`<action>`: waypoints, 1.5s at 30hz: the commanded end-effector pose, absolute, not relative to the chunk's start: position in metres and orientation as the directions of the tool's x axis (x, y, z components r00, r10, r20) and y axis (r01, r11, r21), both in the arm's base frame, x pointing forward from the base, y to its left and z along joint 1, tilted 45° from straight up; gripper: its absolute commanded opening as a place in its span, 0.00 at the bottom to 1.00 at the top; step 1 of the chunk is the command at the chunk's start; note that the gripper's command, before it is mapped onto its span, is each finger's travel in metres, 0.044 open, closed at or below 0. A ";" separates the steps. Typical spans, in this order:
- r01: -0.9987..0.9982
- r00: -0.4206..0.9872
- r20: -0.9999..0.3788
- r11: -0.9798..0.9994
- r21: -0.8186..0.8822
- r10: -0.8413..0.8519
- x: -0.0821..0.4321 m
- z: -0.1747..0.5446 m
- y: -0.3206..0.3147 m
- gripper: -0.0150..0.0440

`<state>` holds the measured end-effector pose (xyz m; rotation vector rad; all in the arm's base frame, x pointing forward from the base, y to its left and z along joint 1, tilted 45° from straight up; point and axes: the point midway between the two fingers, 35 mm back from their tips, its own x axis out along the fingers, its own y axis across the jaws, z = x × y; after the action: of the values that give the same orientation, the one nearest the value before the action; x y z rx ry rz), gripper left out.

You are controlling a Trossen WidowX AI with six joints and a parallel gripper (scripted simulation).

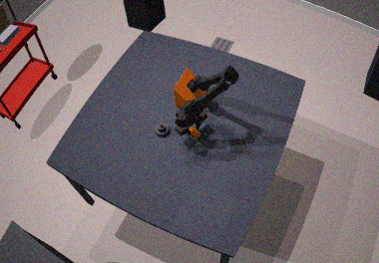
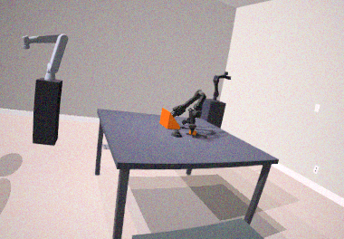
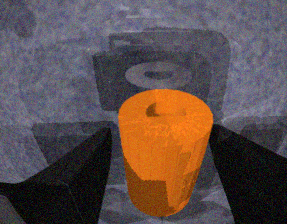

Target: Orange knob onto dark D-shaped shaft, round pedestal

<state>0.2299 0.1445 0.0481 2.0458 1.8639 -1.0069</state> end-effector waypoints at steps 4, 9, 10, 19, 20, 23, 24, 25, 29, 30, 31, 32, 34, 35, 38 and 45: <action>0.936 -0.026 -0.590 -0.188 -0.298 0.807 0.230 0.048 0.145 0.66; 0.936 -0.026 -0.590 -0.188 -0.298 0.807 0.230 0.048 0.145 0.62; 0.936 -0.026 -0.590 -0.188 -0.298 0.807 0.230 0.048 0.145 0.60; 0.937 -0.035 -0.614 -0.187 -0.295 0.789 0.230 0.050 0.145 0.56; 0.937 -0.042 -0.628 -0.187 -0.294 0.777 0.231 0.051 0.145 0.56; 0.938 -0.061 -0.667 -0.187 -0.293 0.742 0.232 0.055 0.145 0.56; 0.938 -0.067 -0.679 -0.187 -0.293 0.731 0.232 0.056 0.145 0.56; 0.938 -0.072 -0.690 -0.186 -0.293 0.720 0.233 0.057 0.145 0.56; 0.938 -0.096 -0.734 -0.186 -0.292 0.672 0.234 0.061 0.146 0.56; 0.938 -0.101 -0.745 -0.186 -0.292 0.659 0.235 0.062 0.146 0.56; 0.938 -0.107 -0.755 -0.186 -0.292 0.647 0.235 0.063 0.147 0.56; 0.938 -0.113 -0.765 -0.186 -0.292 0.634 0.235 0.064 0.147 0.56; 0.938 -0.124 -0.784 -0.185 -0.292 0.608 0.236 0.066 0.148 0.56; 0.938 -0.130 -0.794 -0.185 -0.292 0.594 0.236 0.067 0.148 0.56; 0.938 -0.146 -0.820 -0.185 -0.292 0.553 0.238 0.070 0.149 0.56; 0.939 -0.183 -0.874 -0.184 -0.292 0.451 0.240 0.077 0.152 0.56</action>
<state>0.2385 0.1514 0.0756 1.6474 1.6369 -1.3144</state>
